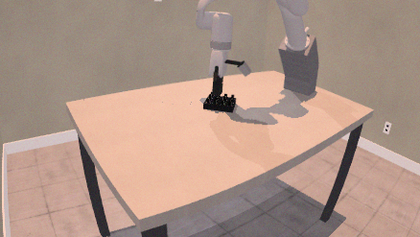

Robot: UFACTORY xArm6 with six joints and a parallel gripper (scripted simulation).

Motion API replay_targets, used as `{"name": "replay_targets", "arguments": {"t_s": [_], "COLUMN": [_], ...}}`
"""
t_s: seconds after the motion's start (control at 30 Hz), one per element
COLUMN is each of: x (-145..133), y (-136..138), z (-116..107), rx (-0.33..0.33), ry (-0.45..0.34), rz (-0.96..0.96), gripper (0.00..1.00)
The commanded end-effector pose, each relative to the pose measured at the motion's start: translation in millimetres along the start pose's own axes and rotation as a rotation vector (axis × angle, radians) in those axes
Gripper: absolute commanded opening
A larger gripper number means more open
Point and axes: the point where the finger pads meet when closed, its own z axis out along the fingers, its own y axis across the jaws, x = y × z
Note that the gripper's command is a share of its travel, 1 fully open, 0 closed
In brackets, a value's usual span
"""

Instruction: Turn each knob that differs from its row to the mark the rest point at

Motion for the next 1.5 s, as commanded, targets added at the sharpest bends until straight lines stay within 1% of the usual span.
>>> {"name": "replay_targets", "arguments": {"t_s": [0.0,0.43,1.47], "x": [-0.7,-0.8,-0.8], "y": [0.8,0.9,0.9], "z": [3.2,7.4,7.5], "rx": [-0.004,-0.004,-0.004], "ry": [-0.004,-0.004,-0.004], "rz": [-0.001,-0.001,-0.001], "gripper": [0.19,0.19,0.19]}}
